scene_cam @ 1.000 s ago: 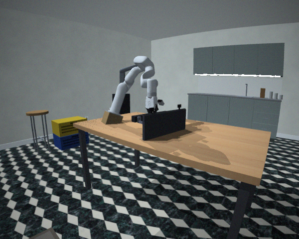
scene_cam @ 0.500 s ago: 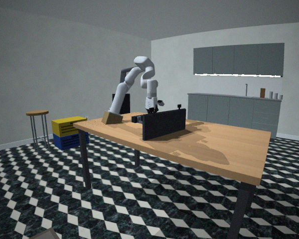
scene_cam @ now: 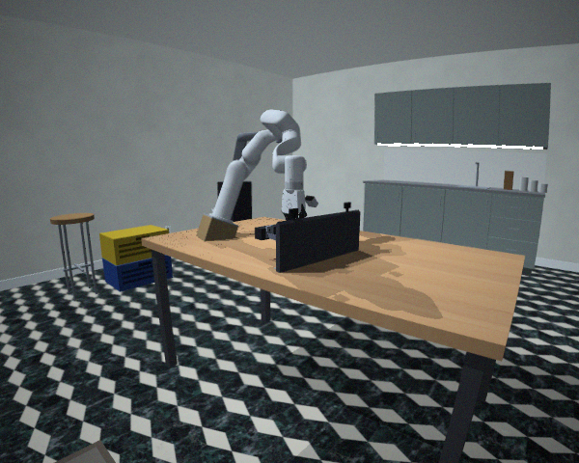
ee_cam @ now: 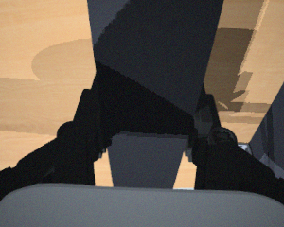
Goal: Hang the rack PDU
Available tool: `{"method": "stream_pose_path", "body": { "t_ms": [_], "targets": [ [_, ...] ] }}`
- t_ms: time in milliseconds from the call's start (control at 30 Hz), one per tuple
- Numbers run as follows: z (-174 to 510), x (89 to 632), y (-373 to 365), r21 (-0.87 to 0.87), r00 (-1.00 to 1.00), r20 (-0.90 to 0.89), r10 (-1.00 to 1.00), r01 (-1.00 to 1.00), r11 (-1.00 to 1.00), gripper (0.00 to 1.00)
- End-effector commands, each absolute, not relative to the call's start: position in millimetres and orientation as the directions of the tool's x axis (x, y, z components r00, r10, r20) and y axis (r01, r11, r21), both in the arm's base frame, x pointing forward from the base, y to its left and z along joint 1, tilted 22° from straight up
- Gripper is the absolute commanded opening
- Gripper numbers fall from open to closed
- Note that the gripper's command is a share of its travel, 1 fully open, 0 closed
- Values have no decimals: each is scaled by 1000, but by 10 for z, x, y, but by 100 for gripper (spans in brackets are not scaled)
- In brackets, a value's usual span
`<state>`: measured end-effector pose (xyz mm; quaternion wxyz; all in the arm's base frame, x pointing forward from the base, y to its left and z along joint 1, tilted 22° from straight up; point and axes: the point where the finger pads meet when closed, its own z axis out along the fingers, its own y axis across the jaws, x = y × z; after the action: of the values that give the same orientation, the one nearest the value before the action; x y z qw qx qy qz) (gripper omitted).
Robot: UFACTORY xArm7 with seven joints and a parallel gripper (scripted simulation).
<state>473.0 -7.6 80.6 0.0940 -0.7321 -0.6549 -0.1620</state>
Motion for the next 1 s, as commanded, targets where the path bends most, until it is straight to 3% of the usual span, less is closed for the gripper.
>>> {"method": "stream_pose_path", "body": {
  "t_ms": [0, 933, 967],
  "targets": [
    [809, 4745, -85, 79, 90, 360, 928, 989, -127, 0],
    [793, 4746, -79, 79, 90, 360, 928, 989, -127, 0],
    [793, 4746, -79, 79, 90, 360, 928, 989, -127, 100]
  ]
}}
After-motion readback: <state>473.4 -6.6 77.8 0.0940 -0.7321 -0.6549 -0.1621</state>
